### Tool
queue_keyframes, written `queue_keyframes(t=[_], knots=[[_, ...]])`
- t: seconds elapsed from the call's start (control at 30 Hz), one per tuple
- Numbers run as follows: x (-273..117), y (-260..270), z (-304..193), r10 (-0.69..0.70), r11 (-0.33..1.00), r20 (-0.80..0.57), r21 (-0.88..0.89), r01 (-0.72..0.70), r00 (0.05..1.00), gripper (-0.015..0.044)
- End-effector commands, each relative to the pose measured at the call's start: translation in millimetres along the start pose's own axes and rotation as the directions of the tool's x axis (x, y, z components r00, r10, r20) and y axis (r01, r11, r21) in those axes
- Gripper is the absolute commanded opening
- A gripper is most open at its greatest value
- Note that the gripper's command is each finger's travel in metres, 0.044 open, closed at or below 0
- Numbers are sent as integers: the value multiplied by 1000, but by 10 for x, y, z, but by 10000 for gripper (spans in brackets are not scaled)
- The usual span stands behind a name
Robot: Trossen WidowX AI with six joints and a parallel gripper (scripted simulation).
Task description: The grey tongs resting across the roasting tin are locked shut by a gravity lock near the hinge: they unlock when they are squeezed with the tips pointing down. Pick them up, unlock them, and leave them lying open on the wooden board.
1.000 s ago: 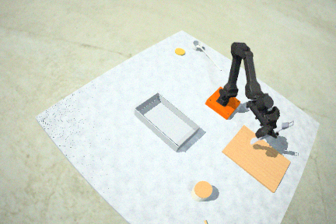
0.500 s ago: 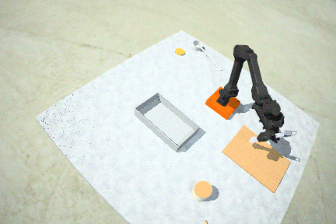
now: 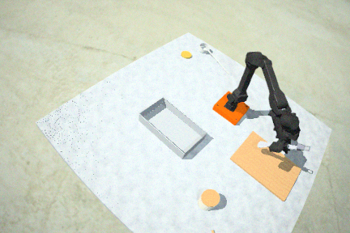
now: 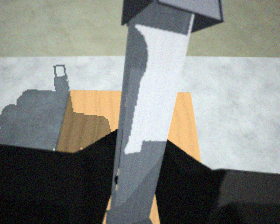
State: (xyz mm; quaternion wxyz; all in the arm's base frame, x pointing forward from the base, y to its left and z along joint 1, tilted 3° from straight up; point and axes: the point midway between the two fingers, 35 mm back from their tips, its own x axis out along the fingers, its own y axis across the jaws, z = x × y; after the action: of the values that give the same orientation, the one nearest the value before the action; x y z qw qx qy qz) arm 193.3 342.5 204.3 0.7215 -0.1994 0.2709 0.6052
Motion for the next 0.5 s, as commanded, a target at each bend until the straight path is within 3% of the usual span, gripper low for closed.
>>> queue_keyframes(t=[0.0, 0.47], knots=[[33, -14, 50, -9, 1000, -49, -6, 8, 999, -150], [133, -4, 23, -20, 1000, -248, -4, 20, 968, -150]])
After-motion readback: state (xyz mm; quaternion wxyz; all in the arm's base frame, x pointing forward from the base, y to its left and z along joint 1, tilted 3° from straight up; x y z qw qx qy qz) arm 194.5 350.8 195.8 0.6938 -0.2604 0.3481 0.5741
